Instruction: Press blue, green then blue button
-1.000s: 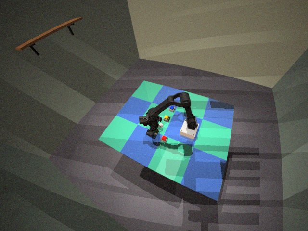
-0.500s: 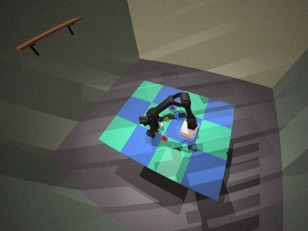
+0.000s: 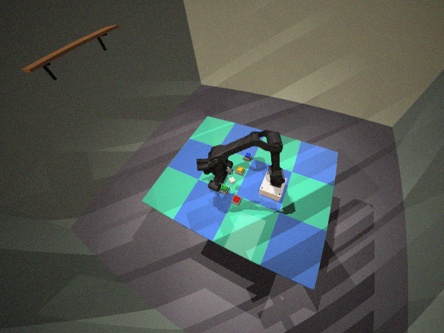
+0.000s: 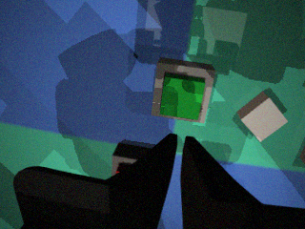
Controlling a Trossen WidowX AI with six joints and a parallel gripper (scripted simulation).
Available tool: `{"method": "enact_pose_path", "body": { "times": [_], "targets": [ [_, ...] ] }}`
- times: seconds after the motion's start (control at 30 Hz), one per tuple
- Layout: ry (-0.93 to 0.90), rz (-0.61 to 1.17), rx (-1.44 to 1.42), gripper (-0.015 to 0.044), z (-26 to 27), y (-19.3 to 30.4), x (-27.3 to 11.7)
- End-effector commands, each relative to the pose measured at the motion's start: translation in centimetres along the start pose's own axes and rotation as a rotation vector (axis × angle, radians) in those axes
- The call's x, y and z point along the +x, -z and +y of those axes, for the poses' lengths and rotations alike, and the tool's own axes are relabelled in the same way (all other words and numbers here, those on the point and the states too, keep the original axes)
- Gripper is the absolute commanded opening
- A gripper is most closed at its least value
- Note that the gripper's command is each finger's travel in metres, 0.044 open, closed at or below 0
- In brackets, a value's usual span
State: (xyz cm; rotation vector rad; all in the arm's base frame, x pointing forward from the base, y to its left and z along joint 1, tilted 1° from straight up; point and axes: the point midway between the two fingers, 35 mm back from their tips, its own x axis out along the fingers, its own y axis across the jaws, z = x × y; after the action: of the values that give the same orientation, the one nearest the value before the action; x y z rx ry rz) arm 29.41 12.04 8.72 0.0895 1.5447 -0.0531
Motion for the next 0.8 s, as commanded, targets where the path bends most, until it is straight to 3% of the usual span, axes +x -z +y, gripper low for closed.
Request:
{"method": "enact_pose_path", "body": {
  "times": [0.0, 0.1, 0.4, 0.77],
  "targets": [
    [-0.001, 0.003, 0.003, 0.0020, 0.0, 0.2, -1.7],
    [0.001, 0.003, 0.003, 0.0020, -1.0, -0.2, -1.7],
    [0.031, 0.011, -0.003, 0.0020, -14.4, -1.6, -1.7],
    [0.024, 0.009, 0.002, 0.0020, -28.5, 3.6, -1.9]
  ]
}}
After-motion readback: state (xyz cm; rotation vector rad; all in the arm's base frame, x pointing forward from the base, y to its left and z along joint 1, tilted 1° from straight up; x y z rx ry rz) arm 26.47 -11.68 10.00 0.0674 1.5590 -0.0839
